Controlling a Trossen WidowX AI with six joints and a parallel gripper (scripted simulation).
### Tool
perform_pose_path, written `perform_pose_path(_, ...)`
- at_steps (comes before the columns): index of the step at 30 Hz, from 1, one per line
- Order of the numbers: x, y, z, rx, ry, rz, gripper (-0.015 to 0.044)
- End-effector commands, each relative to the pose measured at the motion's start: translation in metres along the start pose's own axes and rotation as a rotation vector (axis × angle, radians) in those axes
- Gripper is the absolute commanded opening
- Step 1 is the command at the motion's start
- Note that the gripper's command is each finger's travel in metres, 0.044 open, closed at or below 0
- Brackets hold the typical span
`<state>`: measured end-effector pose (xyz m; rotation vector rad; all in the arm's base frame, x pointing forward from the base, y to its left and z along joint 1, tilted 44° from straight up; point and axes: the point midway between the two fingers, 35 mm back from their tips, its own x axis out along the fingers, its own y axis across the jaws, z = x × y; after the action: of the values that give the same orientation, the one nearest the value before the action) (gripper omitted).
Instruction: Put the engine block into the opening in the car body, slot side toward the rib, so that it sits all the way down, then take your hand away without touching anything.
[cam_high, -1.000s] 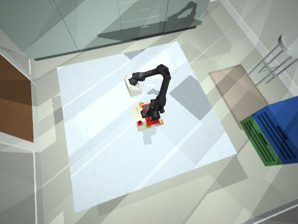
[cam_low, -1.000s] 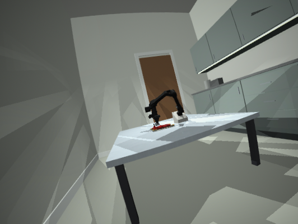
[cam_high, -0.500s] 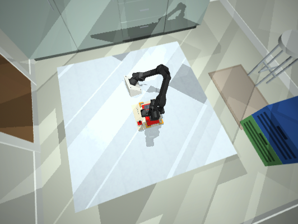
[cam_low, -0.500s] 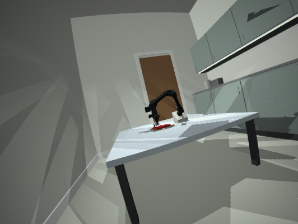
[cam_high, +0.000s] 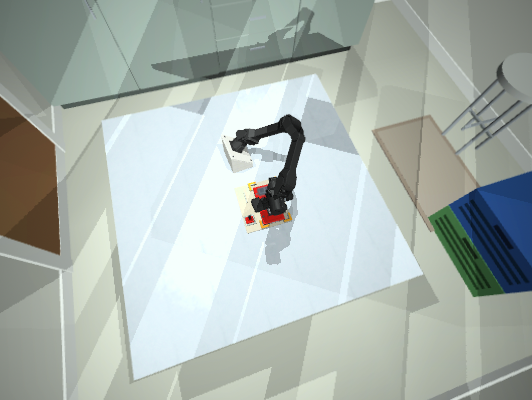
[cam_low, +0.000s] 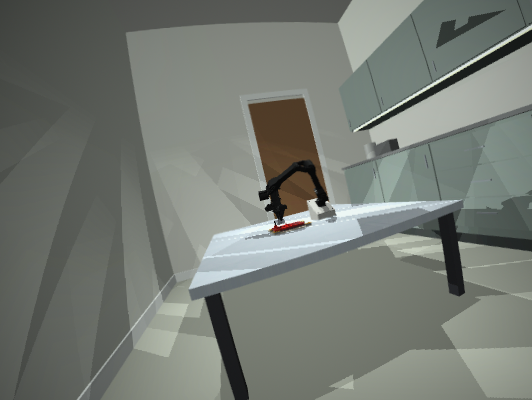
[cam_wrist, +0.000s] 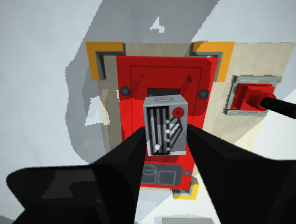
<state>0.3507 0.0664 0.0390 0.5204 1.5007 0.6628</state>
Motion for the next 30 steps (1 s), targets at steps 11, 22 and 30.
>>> perform_pose_path(11,-0.0001,0.0002,0.0000,0.260,0.000,0.003,0.0159)
perform_pose_path(22,-0.0001,0.0003,0.0001,0.120,0.000,0.002,0.0159)
perform_pose_path(30,-0.0001,-0.0002,0.0001,-0.024,-0.001,0.002,0.0159)
